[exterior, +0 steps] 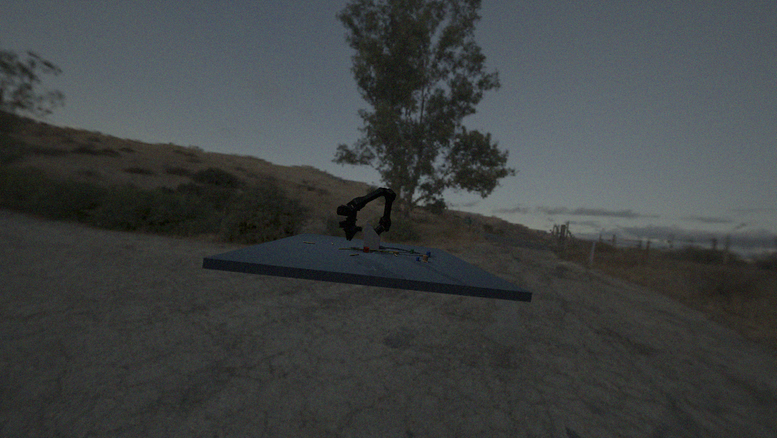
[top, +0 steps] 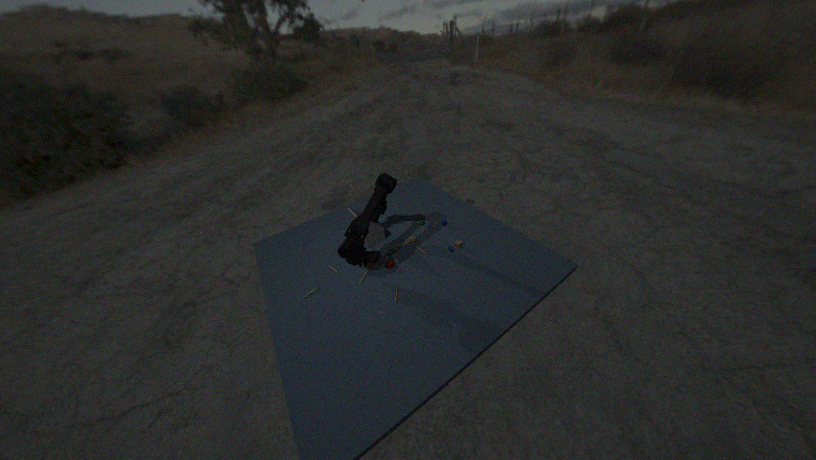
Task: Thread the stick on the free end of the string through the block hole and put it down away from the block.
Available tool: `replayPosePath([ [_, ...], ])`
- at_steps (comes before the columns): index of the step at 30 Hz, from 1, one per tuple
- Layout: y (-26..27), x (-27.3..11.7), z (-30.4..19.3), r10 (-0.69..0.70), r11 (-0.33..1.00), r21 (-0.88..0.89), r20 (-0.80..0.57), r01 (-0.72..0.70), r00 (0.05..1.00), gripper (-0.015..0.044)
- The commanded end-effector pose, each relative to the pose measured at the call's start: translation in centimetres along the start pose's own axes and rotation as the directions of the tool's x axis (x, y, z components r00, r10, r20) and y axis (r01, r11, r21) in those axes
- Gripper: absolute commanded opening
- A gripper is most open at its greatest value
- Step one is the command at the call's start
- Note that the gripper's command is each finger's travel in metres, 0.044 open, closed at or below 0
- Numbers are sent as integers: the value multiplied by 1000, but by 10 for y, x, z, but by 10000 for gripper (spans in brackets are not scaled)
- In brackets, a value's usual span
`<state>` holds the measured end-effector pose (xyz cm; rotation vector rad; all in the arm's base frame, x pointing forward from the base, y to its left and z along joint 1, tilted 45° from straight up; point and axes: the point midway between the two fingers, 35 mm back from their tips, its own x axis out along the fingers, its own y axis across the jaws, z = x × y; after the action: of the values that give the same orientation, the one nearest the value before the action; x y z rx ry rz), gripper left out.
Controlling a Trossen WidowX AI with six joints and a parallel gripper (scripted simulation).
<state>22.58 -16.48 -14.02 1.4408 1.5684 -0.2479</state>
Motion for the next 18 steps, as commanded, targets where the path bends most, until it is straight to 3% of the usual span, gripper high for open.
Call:
replayPosePath([
  [1,-1,10,-3,0,1000,7,-14,0,1000,120],
  [18,0,38,-3,1,1000,7,-15,-1,1000,120],
])
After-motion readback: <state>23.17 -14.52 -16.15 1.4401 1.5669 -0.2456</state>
